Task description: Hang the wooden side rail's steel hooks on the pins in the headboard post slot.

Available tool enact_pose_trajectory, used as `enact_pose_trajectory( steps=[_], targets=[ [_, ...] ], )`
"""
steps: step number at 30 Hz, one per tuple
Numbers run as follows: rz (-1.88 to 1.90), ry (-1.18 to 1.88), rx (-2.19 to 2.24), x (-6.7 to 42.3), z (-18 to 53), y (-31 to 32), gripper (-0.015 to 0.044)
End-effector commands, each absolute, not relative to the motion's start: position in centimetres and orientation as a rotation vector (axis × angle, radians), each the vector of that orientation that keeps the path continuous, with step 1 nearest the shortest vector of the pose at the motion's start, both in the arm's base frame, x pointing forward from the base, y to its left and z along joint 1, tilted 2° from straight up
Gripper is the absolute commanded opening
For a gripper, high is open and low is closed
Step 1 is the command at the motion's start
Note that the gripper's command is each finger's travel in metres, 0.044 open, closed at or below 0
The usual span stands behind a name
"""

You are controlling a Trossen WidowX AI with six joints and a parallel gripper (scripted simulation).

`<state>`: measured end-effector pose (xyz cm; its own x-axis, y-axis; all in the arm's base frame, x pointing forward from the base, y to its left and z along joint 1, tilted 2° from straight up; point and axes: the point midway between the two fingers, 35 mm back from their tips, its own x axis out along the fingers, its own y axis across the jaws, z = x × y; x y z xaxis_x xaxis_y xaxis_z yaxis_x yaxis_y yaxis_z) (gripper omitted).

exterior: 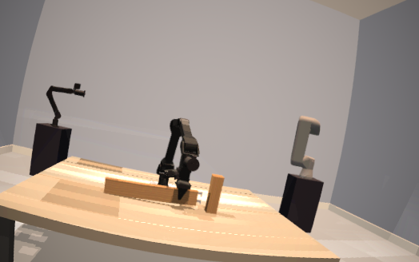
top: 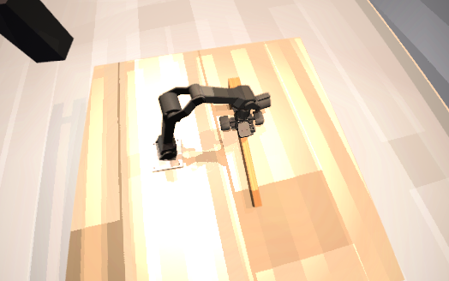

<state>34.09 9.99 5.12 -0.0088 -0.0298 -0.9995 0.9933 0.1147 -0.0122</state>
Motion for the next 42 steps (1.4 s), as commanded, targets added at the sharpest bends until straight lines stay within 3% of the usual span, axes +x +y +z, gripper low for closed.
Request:
enact_pose_trajectory(
  steps=[1, 42],
  targets=[
    [-1.139, 1.242, 1.107, 34.36, 5.36, 10.21, 0.0000],
    [-1.138, 1.242, 1.108, 34.12, 5.32, 10.61, 0.0000]
  ],
)
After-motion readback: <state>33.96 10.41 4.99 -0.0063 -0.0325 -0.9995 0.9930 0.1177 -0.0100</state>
